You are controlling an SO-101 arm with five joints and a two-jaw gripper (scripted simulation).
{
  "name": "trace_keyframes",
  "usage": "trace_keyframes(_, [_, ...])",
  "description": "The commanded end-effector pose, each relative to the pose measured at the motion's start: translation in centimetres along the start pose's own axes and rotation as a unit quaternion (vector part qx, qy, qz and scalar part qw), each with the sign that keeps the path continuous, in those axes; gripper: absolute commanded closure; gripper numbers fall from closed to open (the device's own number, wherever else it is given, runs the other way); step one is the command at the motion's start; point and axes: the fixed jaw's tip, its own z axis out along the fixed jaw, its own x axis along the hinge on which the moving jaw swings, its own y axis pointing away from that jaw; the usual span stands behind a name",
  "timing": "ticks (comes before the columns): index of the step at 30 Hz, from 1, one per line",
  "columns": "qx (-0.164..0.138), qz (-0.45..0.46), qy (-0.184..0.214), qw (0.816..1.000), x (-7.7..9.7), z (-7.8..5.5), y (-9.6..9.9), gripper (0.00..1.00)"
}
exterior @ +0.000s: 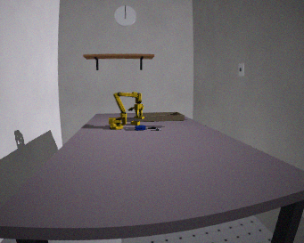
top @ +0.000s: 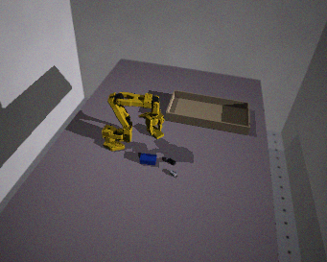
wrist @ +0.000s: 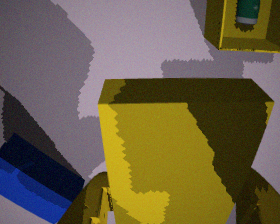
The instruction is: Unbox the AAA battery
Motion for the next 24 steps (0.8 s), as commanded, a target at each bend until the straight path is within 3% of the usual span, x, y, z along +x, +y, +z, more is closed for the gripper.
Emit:
trace_keyframes(1, [0.011, -0.001, 0.008, 1.0, 0.1, -0.4, 0.0, 0.79])
trace_keyframes(13, [0.011, -0.001, 0.008, 1.0, 0.2, 0.2, -0.1, 0.79])
trace_keyframes(24, [0.011, -0.001, 0.008, 1.0, 0.4, 1.8, -0.3, 0.79])
